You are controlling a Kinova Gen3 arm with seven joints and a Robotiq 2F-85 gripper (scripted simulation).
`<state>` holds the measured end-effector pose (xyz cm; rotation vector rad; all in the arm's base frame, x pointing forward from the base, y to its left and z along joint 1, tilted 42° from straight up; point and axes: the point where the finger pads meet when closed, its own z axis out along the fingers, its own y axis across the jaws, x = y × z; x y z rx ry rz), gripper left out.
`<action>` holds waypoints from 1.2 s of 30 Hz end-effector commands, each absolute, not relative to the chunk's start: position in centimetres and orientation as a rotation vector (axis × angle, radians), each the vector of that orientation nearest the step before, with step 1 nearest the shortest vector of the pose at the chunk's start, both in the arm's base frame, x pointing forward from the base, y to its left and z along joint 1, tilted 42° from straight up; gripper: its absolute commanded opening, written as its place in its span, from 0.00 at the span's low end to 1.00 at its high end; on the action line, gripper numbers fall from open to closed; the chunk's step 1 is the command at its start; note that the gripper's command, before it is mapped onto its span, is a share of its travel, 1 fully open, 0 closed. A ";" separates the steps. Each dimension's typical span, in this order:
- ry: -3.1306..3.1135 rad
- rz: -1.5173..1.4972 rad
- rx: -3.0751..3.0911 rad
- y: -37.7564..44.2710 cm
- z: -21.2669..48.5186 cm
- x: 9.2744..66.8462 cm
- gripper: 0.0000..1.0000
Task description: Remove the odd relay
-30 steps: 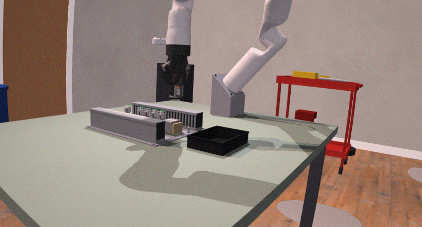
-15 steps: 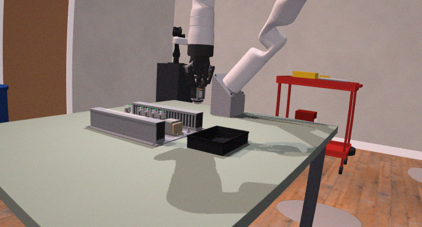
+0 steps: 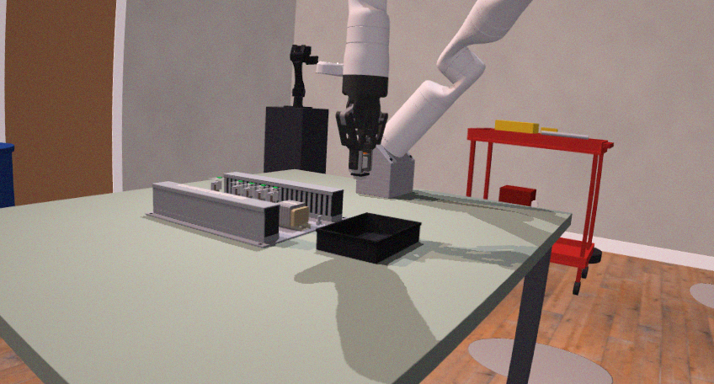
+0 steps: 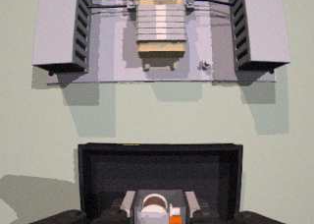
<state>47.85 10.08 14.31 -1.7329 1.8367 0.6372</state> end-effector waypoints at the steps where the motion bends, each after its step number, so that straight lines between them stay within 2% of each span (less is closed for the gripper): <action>1: 1.822 0.630 -1.741 10.9 15.2 48.0 0.00; 36: 1.822 0.630 -1.741 12.0 16.2 48.0 0.00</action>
